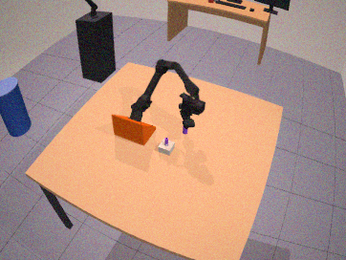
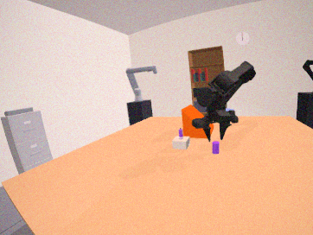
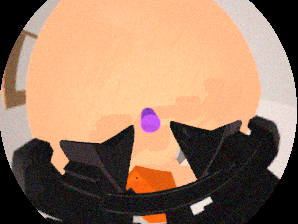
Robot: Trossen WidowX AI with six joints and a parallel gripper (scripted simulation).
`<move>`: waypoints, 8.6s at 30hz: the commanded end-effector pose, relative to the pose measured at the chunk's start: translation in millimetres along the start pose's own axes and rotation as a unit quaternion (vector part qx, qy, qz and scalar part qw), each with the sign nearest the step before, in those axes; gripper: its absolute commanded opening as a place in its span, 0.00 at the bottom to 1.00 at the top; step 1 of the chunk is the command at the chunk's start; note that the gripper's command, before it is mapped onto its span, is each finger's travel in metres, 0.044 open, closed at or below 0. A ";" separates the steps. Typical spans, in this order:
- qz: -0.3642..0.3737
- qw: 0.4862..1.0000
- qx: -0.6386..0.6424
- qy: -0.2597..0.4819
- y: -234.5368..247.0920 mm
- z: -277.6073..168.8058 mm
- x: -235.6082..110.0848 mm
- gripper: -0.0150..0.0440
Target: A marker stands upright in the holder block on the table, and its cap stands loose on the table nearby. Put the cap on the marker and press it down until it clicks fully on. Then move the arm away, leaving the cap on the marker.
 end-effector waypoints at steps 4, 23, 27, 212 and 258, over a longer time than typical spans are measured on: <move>0.002 1.000 0.002 0.000 0.3 -0.5 12.8 0.69; 0.004 1.000 0.002 0.000 1.5 -1.8 42.5 0.69; 0.004 1.000 0.002 0.000 1.5 -1.9 43.5 0.60; -0.004 0.960 0.281 0.004 -123.9 -126.5 -81.8 0.25; -0.009 0.960 0.278 -0.001 -124.9 -126.9 -46.5 0.25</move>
Point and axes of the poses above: the point midway between the two fingers, 35 mm back from their tips, its own x axis out along the fingers, its own y axis across the jaws, z = x × y, the point moved 7 cm from there along -x, back along the fingers, and after that the axes turned 2 degrees about x, right-handed, at the moved point
